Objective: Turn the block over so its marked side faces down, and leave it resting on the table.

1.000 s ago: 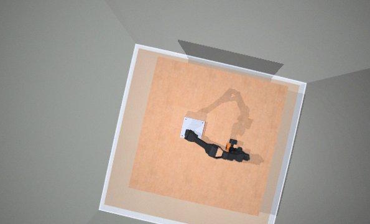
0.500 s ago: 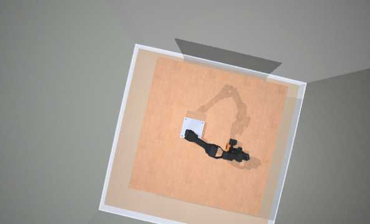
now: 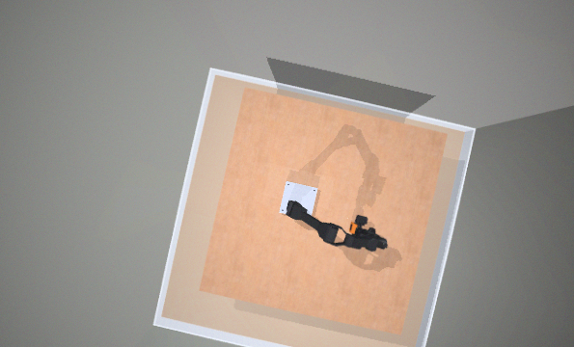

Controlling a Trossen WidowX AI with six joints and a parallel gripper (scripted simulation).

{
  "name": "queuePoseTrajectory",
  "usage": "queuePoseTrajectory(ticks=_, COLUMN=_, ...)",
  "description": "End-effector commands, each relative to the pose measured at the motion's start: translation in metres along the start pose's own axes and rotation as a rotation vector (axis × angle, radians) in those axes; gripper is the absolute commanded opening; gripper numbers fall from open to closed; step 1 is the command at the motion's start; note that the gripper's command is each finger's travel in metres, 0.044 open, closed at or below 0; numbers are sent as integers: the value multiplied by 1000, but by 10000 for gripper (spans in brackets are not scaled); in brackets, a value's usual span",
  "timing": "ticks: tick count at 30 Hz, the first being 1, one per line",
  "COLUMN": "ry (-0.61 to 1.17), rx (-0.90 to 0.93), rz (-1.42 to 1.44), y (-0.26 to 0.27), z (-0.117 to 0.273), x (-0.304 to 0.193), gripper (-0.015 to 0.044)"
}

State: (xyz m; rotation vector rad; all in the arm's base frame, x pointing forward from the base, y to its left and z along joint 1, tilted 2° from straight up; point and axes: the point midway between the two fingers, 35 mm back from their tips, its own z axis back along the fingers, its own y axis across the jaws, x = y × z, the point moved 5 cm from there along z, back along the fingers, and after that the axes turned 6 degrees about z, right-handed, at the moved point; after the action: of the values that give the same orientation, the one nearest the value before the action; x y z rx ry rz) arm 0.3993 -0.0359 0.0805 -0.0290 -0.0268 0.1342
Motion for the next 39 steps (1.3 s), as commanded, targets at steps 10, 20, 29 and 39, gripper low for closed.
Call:
queuePoseTrajectory(ticks=10, ry=-50, rx=-9, rz=-3, y=-1, z=23, x=1, gripper=0)
queuePoseTrajectory(ticks=20, ry=-191, rx=-20, rz=-4, y=-1, z=15, x=-3, gripper=0)
queuePoseTrajectory(ticks=29, ry=-317, rx=-32, rz=-3, y=0, z=9, x=-10, gripper=0)
queuePoseTrajectory(ticks=39, ry=-458, rx=-50, rz=-2, y=1, z=6, x=-20, gripper=0)
